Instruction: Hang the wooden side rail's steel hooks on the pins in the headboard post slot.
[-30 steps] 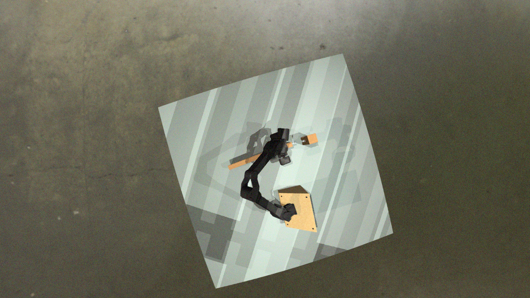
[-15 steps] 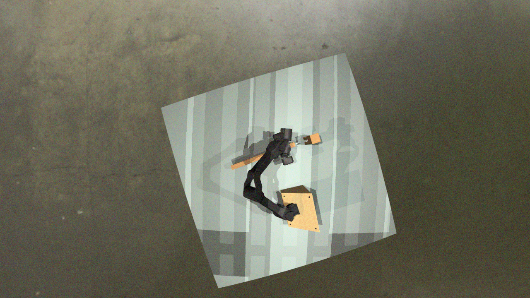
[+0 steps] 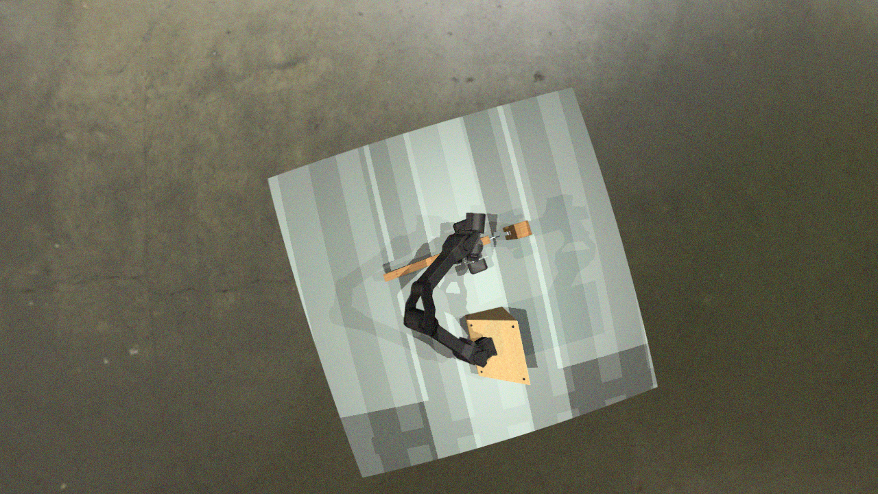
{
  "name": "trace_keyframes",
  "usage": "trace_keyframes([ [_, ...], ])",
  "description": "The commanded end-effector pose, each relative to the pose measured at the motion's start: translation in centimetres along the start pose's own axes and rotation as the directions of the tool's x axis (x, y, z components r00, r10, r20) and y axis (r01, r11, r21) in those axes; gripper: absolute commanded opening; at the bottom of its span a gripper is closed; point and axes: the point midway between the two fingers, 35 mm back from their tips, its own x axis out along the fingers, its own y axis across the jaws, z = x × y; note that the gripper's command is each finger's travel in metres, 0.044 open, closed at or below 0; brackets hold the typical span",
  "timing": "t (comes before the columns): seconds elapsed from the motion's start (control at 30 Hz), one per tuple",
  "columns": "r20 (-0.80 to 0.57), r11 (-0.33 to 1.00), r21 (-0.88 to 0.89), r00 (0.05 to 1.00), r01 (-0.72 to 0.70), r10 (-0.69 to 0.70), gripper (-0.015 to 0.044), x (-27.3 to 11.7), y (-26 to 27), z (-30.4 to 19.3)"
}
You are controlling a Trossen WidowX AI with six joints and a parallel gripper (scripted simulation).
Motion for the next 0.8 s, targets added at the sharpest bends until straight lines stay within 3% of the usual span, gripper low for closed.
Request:
trace_keyframes([
  [0.0,-0.007,1.0,-0.005,1.0,0.007,-0.007,0.0,-0.35,-0.05,-0.37],
  [0.77,-0.007,1.0,-0.005,1.0,0.007,-0.007,0.0,-0.31,0.05,-0.6],
])
